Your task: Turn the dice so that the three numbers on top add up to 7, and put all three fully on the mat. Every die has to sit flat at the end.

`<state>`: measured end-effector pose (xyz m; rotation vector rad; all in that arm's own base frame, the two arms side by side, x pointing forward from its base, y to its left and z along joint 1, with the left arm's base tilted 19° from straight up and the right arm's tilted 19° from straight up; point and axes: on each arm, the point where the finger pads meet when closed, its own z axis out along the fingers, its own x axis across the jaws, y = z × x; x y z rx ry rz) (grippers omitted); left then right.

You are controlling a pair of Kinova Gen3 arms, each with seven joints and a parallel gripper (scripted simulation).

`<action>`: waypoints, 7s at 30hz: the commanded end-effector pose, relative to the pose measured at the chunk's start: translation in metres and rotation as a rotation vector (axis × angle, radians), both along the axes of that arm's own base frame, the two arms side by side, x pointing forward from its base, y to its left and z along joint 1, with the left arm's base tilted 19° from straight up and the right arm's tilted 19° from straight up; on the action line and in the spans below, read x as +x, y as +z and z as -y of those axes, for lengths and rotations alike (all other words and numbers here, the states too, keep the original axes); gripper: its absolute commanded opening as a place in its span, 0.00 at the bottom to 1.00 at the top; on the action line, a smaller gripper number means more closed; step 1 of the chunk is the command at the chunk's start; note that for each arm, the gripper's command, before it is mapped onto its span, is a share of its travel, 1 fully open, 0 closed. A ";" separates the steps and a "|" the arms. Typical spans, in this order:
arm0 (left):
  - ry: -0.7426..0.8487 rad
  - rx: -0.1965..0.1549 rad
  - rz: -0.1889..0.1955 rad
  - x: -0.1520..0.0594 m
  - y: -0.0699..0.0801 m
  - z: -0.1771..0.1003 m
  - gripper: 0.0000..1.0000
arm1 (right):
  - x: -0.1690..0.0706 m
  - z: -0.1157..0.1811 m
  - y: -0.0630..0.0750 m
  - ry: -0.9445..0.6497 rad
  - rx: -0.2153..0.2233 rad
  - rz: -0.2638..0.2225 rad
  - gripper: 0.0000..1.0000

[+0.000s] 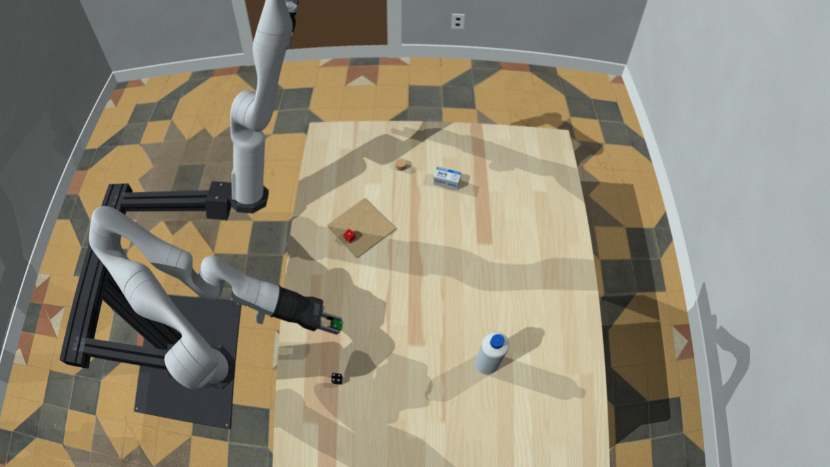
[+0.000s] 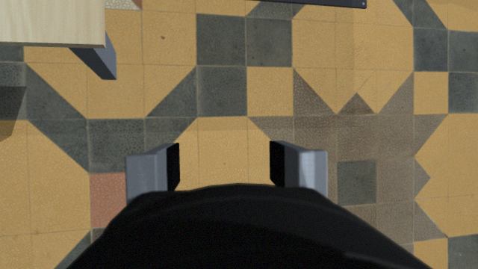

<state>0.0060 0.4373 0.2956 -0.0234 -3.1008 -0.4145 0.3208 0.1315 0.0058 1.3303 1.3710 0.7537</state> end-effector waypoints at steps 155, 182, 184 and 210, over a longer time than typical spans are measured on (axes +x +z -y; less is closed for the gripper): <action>0.000 0.002 0.000 0.000 0.001 0.000 1.00 | 0.015 0.022 -0.079 0.002 0.000 0.012 0.79; 0.000 0.002 0.000 0.000 0.001 0.000 1.00 | 0.007 0.020 -0.076 0.002 0.000 0.012 0.79; 0.000 0.002 0.000 0.000 0.001 0.000 1.00 | 0.001 0.019 -0.075 0.002 0.000 0.012 0.79; 0.000 0.002 0.000 0.000 0.001 0.000 1.00 | -0.032 0.011 -0.065 0.001 0.000 0.005 0.79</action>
